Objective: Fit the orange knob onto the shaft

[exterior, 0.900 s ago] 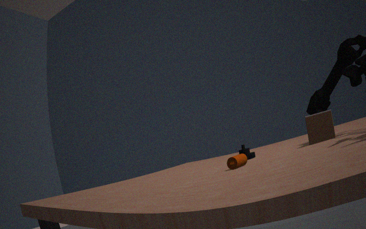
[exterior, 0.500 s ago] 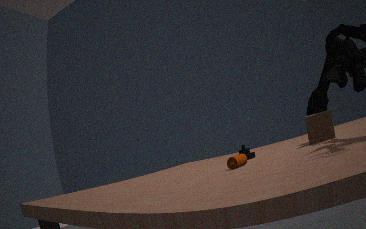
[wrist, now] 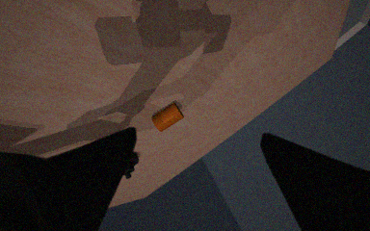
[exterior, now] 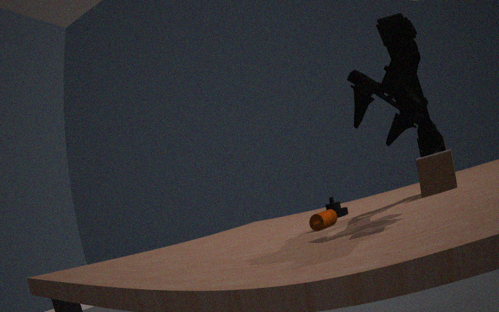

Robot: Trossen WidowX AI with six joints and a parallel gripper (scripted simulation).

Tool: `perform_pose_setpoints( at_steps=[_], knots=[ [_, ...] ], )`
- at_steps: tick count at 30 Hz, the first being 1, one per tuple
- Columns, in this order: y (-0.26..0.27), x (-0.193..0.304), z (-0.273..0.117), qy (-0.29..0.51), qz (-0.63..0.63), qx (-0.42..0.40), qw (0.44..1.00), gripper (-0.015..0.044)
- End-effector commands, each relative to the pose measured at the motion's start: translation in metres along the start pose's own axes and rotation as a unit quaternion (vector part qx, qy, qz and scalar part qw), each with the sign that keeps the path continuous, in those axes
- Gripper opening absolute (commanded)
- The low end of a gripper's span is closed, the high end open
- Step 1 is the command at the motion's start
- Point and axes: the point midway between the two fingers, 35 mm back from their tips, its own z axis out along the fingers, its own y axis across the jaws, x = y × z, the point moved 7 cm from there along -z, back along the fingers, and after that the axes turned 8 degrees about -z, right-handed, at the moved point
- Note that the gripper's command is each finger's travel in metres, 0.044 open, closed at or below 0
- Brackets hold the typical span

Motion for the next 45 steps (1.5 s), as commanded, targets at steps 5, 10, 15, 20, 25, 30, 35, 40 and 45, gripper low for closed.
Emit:
perform_pose_setpoints(
  at_steps=[5, 10, 15, 20, 25, 30, 35, 40, 45],
  knots=[
    [-0.034, 0.07, 0.089, -0.093, 0.22, -0.148, 0.96, 0.044],
    [-0.039, 0.103, 0.135, -0.122, 0.315, -0.215, 0.917, 0.044],
    [-0.026, 0.155, 0.203, -0.149, 0.434, -0.308, 0.833, 0.044],
    [-0.018, 0.168, 0.221, -0.154, 0.462, -0.33, 0.809, 0.044],
    [-0.017, 0.165, 0.224, -0.154, 0.462, -0.33, 0.809, 0.044],
    [-0.009, 0.154, 0.239, -0.153, 0.462, -0.33, 0.809, 0.044],
    [-0.008, 0.153, 0.241, -0.153, 0.462, -0.33, 0.809, 0.044],
    [-0.005, 0.149, 0.247, -0.153, 0.462, -0.33, 0.809, 0.044],
    [-0.002, 0.144, 0.254, -0.153, 0.462, -0.33, 0.809, 0.044]
  ],
)
